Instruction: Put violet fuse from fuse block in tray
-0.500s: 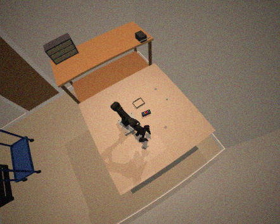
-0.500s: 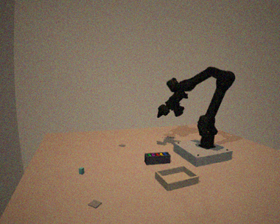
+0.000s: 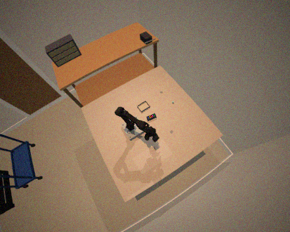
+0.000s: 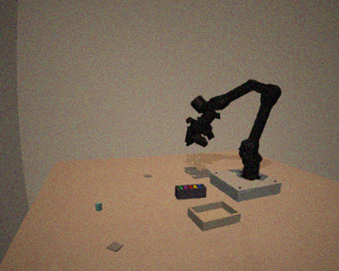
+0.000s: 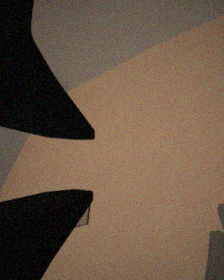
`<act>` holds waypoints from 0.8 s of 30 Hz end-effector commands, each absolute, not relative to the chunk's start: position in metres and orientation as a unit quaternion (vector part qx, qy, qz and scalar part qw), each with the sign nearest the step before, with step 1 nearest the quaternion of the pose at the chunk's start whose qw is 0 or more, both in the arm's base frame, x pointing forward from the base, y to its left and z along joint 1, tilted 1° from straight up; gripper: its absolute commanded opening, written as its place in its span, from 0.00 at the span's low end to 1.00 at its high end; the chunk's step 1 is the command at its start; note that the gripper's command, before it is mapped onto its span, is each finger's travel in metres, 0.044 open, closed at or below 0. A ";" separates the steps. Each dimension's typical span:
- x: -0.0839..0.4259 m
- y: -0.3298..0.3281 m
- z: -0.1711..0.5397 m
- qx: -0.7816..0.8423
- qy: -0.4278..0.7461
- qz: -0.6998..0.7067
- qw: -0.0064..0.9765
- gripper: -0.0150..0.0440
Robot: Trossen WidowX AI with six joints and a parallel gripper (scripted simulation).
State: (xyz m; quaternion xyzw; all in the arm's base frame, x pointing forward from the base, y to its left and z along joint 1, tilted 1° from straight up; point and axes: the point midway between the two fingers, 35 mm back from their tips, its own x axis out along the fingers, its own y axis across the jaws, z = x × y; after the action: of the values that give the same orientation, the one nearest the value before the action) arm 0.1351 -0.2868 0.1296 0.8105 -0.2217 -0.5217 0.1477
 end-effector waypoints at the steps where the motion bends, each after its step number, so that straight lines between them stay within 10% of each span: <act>1: 0.195 -0.246 0.114 0.690 0.119 -0.543 0.463 0.37; 24: 0.257 -0.167 0.092 0.257 0.535 -0.256 0.763 0.37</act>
State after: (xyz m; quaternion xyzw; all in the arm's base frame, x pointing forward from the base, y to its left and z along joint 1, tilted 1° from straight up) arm 0.2189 -0.2219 0.1066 0.5793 0.2760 -0.4840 0.5950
